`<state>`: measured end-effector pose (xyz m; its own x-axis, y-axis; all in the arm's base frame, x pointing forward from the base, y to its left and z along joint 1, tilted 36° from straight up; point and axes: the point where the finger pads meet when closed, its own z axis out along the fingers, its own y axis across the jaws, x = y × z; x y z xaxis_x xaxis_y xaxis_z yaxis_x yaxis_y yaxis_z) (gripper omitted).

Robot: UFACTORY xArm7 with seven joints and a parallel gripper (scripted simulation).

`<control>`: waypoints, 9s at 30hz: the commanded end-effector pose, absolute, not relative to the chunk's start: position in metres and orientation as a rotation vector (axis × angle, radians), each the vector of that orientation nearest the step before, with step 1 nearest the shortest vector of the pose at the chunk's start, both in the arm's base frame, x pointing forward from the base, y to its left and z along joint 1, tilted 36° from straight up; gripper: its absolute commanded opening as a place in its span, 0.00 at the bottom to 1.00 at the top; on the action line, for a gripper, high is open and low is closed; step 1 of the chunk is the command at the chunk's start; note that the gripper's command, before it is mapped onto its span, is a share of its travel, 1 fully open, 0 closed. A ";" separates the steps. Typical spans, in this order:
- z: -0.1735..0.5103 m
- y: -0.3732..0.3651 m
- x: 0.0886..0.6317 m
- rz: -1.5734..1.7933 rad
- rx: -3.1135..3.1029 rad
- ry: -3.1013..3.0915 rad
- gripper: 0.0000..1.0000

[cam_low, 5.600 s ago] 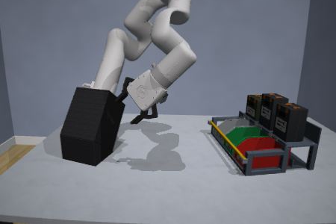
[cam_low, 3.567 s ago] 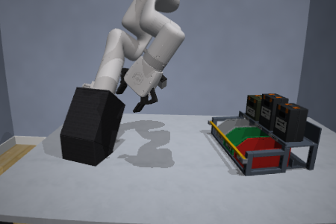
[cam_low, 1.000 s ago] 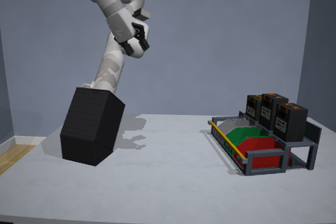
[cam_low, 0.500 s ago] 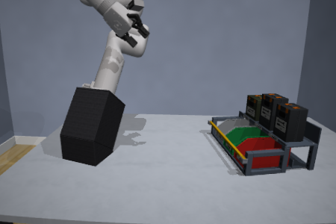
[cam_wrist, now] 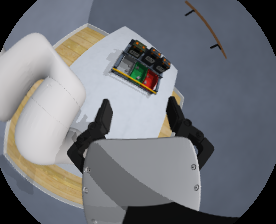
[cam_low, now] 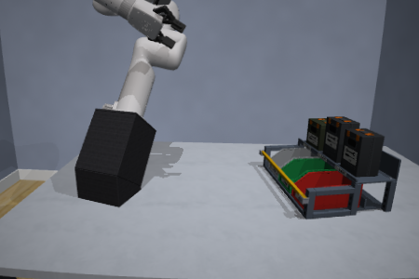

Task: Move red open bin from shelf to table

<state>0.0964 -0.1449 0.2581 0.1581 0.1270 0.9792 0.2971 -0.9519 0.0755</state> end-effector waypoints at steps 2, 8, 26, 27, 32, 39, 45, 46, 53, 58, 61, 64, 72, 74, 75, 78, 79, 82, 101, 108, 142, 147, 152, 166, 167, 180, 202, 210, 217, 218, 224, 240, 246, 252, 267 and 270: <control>0.261 -0.145 0.096 -1.915 -2.291 -0.410 1.00; 0.309 -0.142 0.090 -1.922 -2.289 -0.403 1.00; 0.358 -0.139 0.085 -1.922 -2.289 -0.403 1.00; 0.358 -0.139 0.085 -1.922 -2.289 -0.403 1.00; 0.358 -0.139 0.085 -1.922 -2.289 -0.403 1.00; 0.386 -0.137 0.082 -1.923 -2.289 -0.403 1.00; 0.406 -0.135 0.080 -1.923 -2.289 -0.403 1.00; 0.406 -0.135 0.080 -1.923 -2.289 -0.403 1.00; 0.406 -0.135 0.080 -1.923 -2.289 -0.403 1.00; 0.455 -0.132 0.074 -1.923 -2.289 -0.403 1.00; 0.455 -0.132 0.074 -1.923 -2.289 -0.403 1.00; 0.455 -0.132 0.074 -1.923 -2.289 -0.403 1.00; 0.475 -0.131 0.072 -1.923 -2.288 -0.403 1.00; 0.497 -0.130 0.069 -1.923 -2.288 -0.403 1.00; 0.508 -0.129 0.068 -1.923 -2.288 -0.402 1.00; 0.508 -0.129 0.068 -1.923 -2.288 -0.402 1.00; 0.508 -0.129 0.068 -1.923 -2.288 -0.402 1.00; 0.508 -0.129 0.068 -1.923 -2.288 -0.402 1.00; 0.551 -0.127 0.063 -1.923 -2.288 -0.402 1.00; 0.543 -0.127 0.064 -1.923 -2.288 -0.402 1.00; 0.534 -0.128 0.065 -1.923 -2.288 -0.402 1.00; 0.533 -0.128 0.065 -1.923 -2.288 -0.402 1.00; 0.533 -0.128 0.065 -1.923 -2.288 -0.402 1.00; 0.532 -0.128 0.066 -1.923 -2.288 -0.402 1.00; 0.532 -0.128 0.066 -1.923 -2.288 -0.402 1.00; 0.530 -0.128 0.066 -1.993 -2.054 -0.693 1.00; 0.531 -0.128 0.066 -2.001 -2.016 -0.737 1.00; 0.531 -0.128 0.066 -1.952 -2.209 -0.507 1.00; 0.531 -0.128 0.066 -1.936 -2.254 -0.448 1.00; 0.531 -0.128 0.066 -1.936 -2.254 -0.448 1.00; 0.531 -0.128 0.066 -1.920 -2.294 -0.393 1.00; 0.531 -0.128 0.066 -1.839 -2.462 -0.146 1.00; 0.531 -0.128 0.066 -1.707 -2.640 0.173 1.00; 0.531 -0.128 0.066 -1.707 -2.640 0.173 1.00; 0.531 -0.128 0.066 -1.542 -2.782 0.504 1.00; 0.531 -0.128 0.066 -1.542 -2.782 0.504 1.00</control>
